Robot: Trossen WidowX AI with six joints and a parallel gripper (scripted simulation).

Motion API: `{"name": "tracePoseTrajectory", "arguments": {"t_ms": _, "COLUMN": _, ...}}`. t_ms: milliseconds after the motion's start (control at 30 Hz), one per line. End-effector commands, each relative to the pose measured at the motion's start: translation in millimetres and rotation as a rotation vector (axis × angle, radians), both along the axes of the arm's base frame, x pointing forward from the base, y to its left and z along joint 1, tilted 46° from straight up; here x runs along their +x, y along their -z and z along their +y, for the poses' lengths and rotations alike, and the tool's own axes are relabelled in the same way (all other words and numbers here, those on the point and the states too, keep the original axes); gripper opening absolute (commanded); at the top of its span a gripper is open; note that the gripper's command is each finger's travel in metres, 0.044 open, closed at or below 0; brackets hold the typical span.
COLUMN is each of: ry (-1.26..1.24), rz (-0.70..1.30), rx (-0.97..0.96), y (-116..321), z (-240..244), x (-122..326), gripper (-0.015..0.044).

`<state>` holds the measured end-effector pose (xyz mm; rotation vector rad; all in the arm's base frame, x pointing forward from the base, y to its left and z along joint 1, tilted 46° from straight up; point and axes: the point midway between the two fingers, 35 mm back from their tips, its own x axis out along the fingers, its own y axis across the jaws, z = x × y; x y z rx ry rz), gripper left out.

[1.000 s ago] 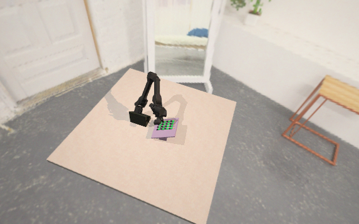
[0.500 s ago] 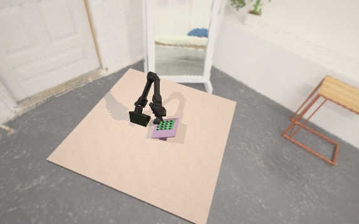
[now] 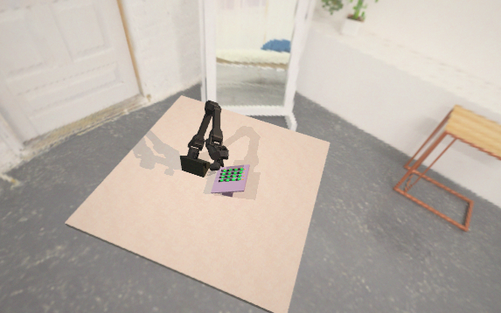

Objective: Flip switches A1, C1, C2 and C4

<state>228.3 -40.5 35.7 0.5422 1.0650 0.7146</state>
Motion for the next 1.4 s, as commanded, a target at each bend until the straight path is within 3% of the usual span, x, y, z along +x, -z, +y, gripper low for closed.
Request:
{"name": "tracePoseTrajectory", "arguments": {"t_ms": 0, "ry": 0.0, "rz": -0.003, "rx": -0.002, "y": 8, "z": 3, "x": 3, "gripper": 0.0}}
{"name": "tracePoseTrajectory", "arguments": {"t_ms": 367, "ry": 0.014, "rz": -0.02, "rx": 0.007, "y": 29, "z": 30, "x": 13, "gripper": 0.0}}
{"name": "tracePoseTrajectory", "arguments": {"t_ms": 1367, "ry": 0.014, "rz": -0.02, "rx": 0.007, "y": 37, "z": 42, "x": 18, "gripper": 0.0}}
